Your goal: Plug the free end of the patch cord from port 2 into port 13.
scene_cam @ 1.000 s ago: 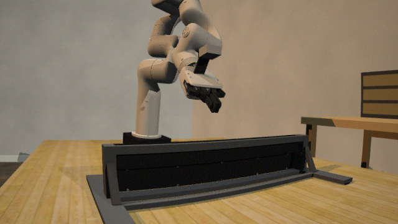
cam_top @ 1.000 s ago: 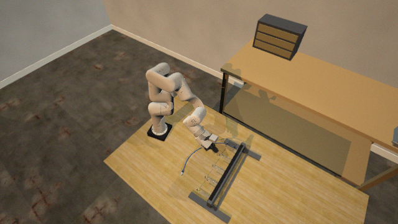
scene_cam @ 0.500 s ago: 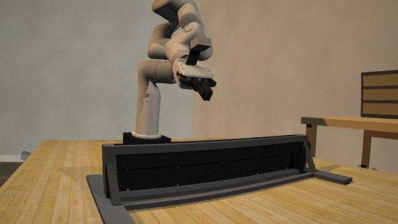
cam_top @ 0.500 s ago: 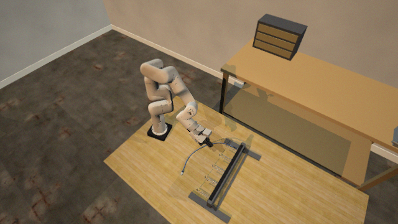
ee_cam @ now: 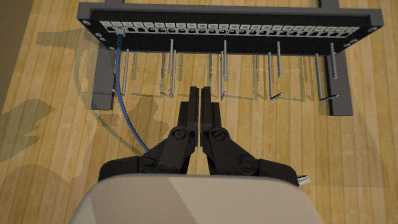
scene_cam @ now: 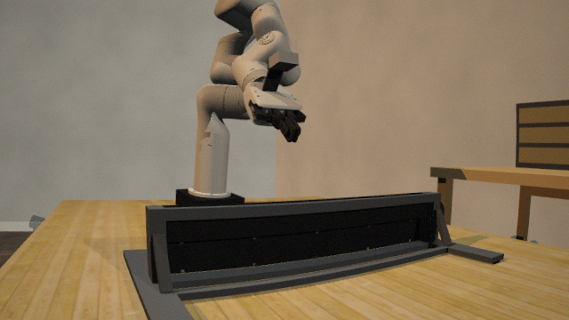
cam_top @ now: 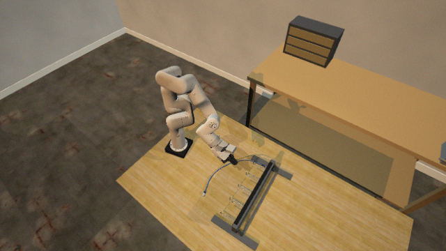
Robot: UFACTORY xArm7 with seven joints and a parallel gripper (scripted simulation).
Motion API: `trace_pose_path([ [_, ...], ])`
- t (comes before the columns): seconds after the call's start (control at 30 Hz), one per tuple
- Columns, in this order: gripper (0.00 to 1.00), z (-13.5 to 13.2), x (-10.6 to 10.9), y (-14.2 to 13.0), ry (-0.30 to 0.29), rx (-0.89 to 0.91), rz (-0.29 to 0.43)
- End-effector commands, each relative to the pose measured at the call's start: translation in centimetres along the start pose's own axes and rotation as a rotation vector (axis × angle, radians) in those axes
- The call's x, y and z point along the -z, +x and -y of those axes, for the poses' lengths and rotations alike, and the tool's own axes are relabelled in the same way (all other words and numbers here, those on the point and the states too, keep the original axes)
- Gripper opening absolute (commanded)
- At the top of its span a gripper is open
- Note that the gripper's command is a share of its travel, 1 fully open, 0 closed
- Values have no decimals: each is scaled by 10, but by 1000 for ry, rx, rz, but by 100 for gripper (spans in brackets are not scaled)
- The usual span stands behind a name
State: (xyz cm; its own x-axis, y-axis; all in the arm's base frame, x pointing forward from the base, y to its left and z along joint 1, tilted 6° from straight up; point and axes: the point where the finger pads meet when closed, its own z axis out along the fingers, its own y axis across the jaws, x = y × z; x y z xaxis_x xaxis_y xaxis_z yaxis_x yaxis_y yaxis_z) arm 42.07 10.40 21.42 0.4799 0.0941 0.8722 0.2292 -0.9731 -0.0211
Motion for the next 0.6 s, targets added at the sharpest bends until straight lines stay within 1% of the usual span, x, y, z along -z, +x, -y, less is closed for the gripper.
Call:
trace_pose_path([
  [0.0,0,-9,0,2,0,0,-3],
  [0.13,0,-16,0,2,0,0,-3],
  [0.57,0,-78,0,2,0,0,-3],
])
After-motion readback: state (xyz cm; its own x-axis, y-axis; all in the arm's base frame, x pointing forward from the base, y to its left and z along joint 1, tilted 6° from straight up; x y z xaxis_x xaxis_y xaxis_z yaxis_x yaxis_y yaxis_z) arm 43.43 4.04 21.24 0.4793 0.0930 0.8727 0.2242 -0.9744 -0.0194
